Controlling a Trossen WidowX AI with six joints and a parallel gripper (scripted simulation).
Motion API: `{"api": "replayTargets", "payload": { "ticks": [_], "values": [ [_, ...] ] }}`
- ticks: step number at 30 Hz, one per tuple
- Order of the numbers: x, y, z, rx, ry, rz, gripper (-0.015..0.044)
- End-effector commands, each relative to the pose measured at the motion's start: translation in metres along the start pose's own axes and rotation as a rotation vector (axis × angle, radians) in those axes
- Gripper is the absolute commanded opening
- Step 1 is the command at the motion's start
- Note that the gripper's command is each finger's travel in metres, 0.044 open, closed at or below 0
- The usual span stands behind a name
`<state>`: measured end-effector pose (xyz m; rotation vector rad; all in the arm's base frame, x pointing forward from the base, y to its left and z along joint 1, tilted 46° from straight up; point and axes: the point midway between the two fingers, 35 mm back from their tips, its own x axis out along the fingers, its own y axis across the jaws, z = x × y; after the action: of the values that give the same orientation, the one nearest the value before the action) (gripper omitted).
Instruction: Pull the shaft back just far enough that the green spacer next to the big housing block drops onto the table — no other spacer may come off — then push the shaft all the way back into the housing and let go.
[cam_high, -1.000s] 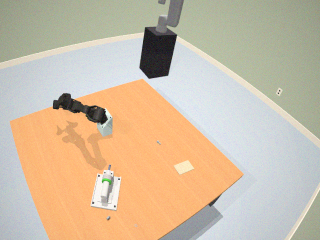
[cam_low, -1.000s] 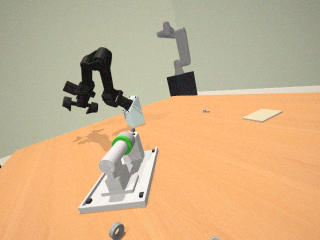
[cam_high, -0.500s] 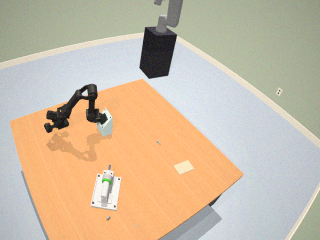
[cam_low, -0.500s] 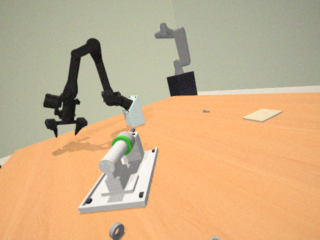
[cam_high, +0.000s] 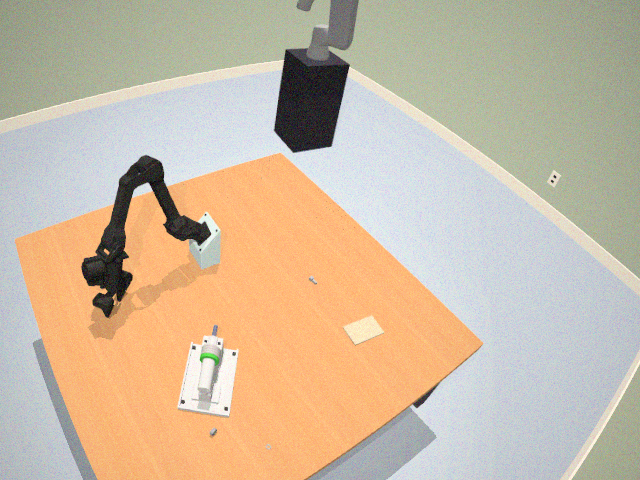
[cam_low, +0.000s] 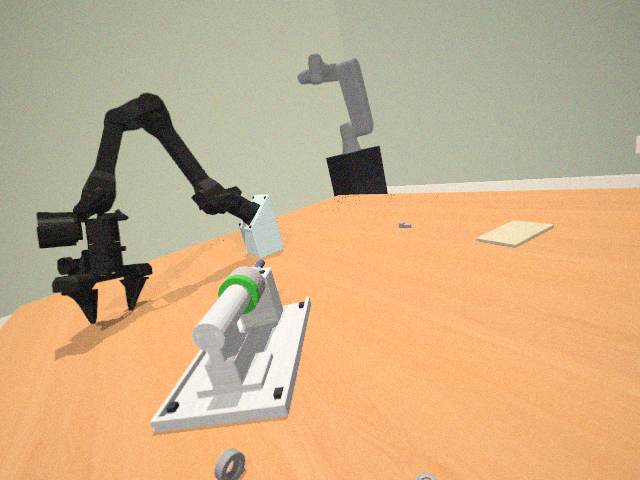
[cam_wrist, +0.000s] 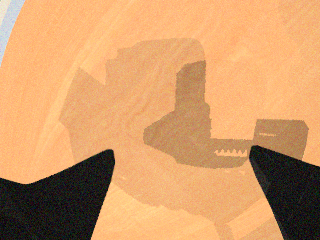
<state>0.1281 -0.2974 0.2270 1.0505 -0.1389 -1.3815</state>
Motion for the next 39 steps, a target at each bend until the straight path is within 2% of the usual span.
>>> {"api": "replayTargets", "payload": {
  "ticks": [1,9,19,24,31,39],
  "values": [
    [0.001,0.034,-0.046,-0.168,0.127,0.012,0.044],
    [-0.015,0.08,-0.149,-0.547,0.341,0.01,0.044],
    [-0.084,0.098,-0.286,-1.121,0.487,0.057,0.044],
    [-0.1,0.08,-0.317,-1.296,0.453,0.011,0.044],
    [-0.117,0.052,-0.354,-1.651,0.316,-0.105,0.044],
    [-0.117,0.051,-0.355,-1.662,0.31,-0.108,0.044]
  ]
}}
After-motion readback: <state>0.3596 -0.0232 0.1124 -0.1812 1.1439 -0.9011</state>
